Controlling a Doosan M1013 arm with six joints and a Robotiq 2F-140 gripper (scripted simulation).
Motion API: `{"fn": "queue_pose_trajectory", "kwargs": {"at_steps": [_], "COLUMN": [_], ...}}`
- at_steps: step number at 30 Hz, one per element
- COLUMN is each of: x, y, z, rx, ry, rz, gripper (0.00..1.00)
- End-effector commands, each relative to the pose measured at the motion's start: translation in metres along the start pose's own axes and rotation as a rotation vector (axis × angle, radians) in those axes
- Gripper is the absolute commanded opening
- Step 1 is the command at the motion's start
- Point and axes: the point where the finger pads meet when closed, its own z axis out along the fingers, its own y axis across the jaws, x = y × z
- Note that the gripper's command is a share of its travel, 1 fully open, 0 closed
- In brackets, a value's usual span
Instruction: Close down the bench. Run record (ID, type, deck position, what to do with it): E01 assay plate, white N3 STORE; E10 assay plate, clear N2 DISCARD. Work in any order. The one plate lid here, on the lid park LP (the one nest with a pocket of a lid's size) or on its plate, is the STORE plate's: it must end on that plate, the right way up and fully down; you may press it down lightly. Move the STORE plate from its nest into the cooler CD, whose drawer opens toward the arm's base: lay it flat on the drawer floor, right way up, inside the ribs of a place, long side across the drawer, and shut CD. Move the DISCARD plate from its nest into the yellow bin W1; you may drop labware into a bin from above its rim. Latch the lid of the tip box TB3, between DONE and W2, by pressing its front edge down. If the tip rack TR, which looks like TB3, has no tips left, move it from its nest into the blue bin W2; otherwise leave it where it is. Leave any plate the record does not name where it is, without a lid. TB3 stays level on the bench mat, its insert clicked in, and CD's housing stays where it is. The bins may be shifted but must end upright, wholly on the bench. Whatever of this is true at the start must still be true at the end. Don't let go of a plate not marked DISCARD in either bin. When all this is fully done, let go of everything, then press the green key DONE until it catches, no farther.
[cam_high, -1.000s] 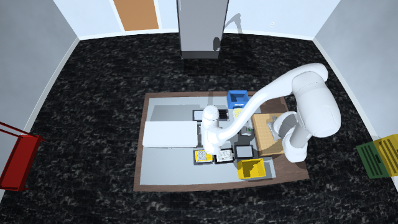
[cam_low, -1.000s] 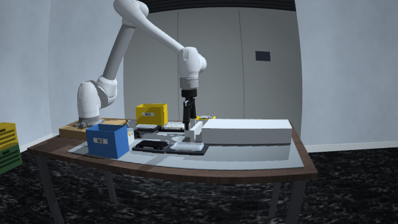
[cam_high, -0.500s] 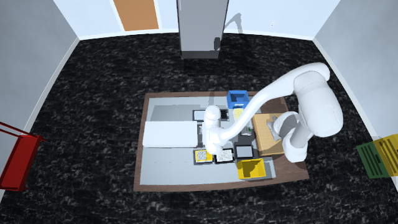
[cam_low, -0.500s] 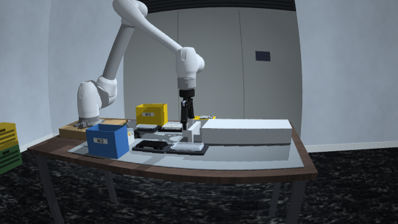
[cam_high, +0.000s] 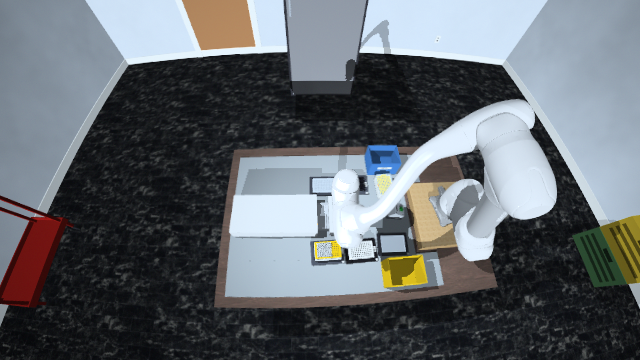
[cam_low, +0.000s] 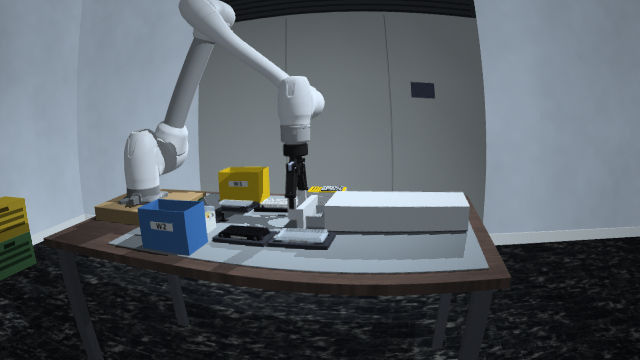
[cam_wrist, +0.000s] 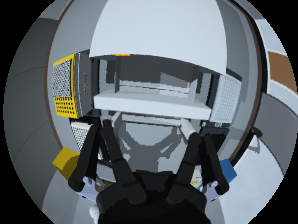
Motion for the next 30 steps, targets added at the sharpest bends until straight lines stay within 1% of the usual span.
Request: {"fn": "queue_pose_trajectory", "kwargs": {"at_steps": [1, 30], "x": [-0.004, -0.037], "y": [0.0, 0.0], "z": [0.0, 0.0], "rx": [0.0, 0.0], "ry": [0.0, 0.0], "rz": [0.0, 0.0], "gripper": [0.0, 0.0]}}
